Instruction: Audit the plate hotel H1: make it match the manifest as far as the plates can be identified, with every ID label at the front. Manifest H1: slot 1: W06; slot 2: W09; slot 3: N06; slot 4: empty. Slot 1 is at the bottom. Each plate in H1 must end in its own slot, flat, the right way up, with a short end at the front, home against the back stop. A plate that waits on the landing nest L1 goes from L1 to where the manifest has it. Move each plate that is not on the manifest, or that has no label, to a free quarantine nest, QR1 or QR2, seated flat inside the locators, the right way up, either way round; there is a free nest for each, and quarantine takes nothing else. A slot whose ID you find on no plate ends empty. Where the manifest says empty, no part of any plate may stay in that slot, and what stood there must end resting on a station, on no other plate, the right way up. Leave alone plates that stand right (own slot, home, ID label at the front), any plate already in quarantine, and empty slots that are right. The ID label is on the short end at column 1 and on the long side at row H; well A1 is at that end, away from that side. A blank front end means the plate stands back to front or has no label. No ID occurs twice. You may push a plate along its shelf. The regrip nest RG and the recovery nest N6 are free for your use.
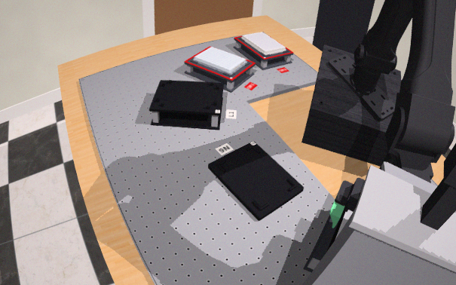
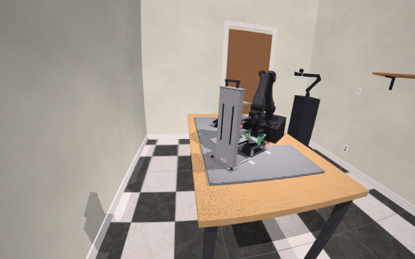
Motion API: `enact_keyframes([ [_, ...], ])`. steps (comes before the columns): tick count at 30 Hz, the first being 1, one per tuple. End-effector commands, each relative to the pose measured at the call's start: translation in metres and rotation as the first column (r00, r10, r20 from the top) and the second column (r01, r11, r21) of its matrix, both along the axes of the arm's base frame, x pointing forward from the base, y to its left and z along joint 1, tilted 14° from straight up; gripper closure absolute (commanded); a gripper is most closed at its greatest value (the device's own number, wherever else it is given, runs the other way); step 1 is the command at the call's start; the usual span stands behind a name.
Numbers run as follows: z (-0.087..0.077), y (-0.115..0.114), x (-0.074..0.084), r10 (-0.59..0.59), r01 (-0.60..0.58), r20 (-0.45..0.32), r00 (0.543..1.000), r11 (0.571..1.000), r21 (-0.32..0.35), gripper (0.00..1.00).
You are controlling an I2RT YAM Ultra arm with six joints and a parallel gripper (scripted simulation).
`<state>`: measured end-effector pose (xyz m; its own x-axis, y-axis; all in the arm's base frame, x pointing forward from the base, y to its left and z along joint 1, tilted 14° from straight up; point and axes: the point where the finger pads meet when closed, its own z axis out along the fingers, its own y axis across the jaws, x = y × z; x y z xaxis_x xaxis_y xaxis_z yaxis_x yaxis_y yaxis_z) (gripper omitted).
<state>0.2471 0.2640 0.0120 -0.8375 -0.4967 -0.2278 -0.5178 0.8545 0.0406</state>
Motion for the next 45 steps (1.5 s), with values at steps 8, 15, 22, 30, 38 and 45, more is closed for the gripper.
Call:
enact_keyframes([
  [8,0.003,0.002,0.002,0.000,0.000,0.011,1.000,1.000,0.014,0.14],
  [15,0.003,0.002,0.002,0.000,0.000,0.011,1.000,1.000,0.014,0.14],
  [22,0.005,-0.001,0.001,-0.002,0.002,0.016,1.000,1.000,0.024,0.14],
  [30,0.016,0.000,0.000,-0.002,0.002,0.015,1.000,1.000,0.023,0.14],
  [38,0.028,0.003,0.001,-0.001,0.000,0.027,1.000,0.999,0.036,0.14],
  [45,0.033,0.003,-0.001,0.001,-0.002,0.027,1.000,0.999,0.036,0.14],
])
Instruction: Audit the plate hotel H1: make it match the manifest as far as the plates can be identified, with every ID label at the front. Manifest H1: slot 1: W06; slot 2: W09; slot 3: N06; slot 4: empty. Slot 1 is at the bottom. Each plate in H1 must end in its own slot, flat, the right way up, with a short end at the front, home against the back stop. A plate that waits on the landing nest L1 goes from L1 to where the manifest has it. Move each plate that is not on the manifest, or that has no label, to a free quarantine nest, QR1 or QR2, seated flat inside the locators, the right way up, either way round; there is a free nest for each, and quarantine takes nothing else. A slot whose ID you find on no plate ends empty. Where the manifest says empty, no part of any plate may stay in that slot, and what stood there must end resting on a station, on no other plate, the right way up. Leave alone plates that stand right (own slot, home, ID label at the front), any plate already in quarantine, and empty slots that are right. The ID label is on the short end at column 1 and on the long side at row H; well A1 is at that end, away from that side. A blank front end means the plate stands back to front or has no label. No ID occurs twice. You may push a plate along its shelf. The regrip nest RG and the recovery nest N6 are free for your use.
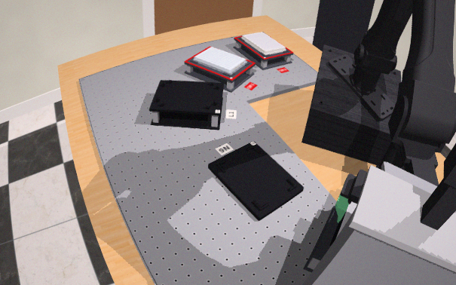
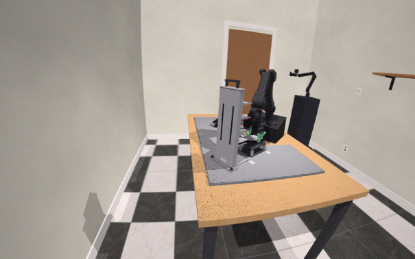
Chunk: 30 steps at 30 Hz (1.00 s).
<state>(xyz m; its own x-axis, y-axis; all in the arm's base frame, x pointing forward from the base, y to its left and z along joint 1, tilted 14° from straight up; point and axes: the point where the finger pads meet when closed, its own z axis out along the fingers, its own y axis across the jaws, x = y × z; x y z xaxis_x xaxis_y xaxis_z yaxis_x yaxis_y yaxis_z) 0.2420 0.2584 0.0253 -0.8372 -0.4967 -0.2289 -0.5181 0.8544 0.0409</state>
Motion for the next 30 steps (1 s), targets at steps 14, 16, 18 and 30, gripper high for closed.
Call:
enact_keyframes([
  [14,0.031,0.005,0.000,0.001,-0.002,0.027,1.000,0.999,0.035,0.14],
  [16,0.033,0.005,-0.001,0.002,-0.002,0.027,1.000,0.999,0.035,0.14],
  [18,0.035,0.004,-0.002,0.002,-0.003,0.027,1.000,0.999,0.035,0.14],
  [30,0.044,0.001,-0.004,0.001,-0.002,0.027,1.000,0.999,0.034,0.14],
])
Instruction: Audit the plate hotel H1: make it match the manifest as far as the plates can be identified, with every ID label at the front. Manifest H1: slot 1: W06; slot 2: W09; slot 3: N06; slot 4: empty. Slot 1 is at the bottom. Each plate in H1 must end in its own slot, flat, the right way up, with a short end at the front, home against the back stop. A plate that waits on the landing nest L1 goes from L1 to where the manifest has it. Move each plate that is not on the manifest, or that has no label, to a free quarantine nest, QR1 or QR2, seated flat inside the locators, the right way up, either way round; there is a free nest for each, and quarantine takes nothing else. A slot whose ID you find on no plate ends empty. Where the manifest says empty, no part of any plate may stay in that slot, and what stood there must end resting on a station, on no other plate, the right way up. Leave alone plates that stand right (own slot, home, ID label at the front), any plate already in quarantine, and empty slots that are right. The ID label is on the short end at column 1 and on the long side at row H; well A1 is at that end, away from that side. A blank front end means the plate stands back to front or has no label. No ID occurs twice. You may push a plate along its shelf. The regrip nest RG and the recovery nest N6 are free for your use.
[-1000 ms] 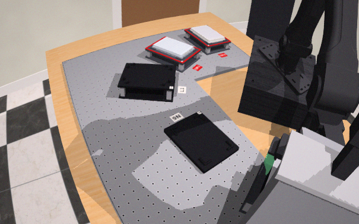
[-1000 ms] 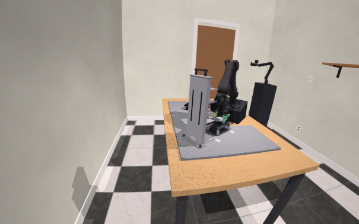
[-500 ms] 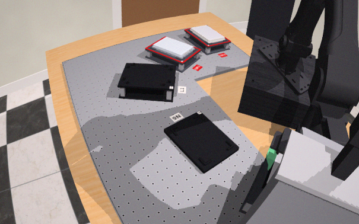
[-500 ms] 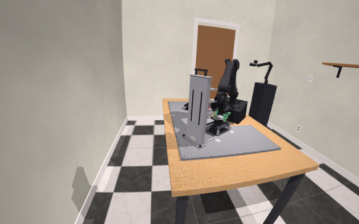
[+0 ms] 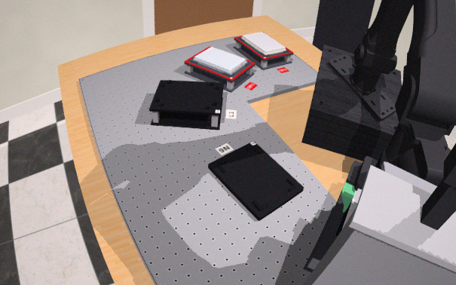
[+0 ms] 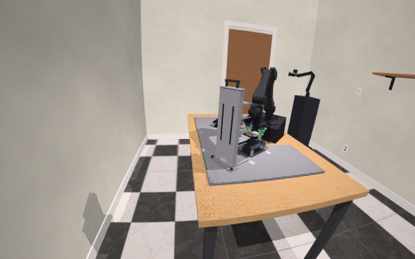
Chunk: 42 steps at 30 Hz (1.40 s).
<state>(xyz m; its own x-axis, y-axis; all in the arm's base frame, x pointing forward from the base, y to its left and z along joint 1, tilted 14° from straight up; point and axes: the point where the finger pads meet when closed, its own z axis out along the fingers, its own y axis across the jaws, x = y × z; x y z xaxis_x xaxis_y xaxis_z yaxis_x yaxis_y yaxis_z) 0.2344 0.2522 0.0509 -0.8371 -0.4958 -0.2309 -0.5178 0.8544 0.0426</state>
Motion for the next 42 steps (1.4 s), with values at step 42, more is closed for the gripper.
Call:
enact_keyframes([
  [42,0.072,-0.006,-0.010,0.000,-0.001,0.029,1.000,1.000,0.030,0.14],
])
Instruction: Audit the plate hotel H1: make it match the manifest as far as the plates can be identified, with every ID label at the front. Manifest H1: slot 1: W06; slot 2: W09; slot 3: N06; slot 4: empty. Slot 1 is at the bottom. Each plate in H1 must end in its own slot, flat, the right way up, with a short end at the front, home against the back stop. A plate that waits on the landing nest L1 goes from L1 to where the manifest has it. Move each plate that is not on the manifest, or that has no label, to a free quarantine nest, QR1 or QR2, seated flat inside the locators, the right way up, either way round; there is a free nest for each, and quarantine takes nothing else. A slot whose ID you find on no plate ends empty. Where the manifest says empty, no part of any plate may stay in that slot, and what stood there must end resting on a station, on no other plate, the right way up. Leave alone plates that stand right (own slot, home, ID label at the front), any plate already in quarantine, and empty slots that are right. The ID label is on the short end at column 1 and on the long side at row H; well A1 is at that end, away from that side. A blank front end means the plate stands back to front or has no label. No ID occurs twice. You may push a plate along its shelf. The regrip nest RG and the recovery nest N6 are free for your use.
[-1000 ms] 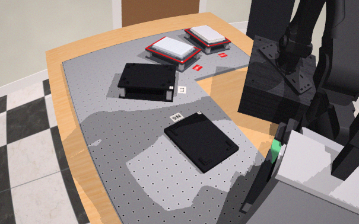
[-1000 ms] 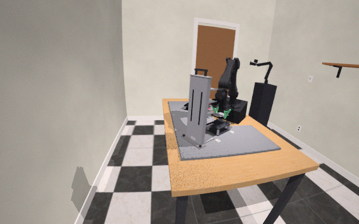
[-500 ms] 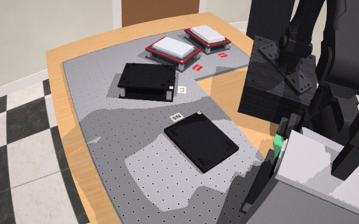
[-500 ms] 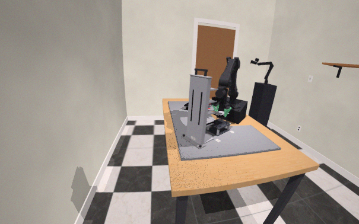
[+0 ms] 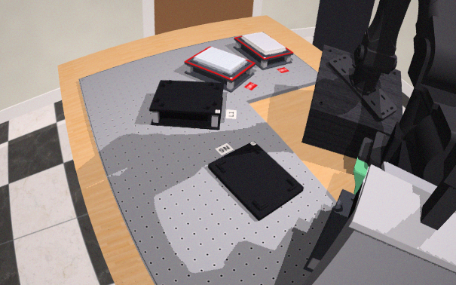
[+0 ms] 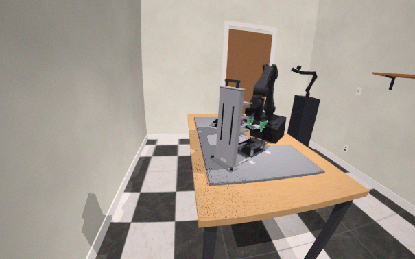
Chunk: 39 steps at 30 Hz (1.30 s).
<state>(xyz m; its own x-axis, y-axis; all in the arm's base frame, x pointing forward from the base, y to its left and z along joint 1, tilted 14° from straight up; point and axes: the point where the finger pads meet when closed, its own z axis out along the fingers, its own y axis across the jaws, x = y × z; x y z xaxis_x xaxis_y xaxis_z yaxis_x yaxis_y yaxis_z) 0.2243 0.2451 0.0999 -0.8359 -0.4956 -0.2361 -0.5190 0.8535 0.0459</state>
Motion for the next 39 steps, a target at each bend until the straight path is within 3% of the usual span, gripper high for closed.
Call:
enact_keyframes([
  [1,0.026,0.001,-0.001,-0.002,0.001,0.026,1.000,1.000,0.024,0.14],
  [32,0.095,-0.013,-0.015,-0.003,0.002,0.028,1.000,1.000,0.023,0.14],
  [36,0.096,-0.019,-0.011,-0.033,0.033,0.021,0.999,0.999,0.029,0.14],
  [39,0.083,-0.032,-0.012,-0.080,0.080,-0.021,0.997,0.997,0.010,0.14],
])
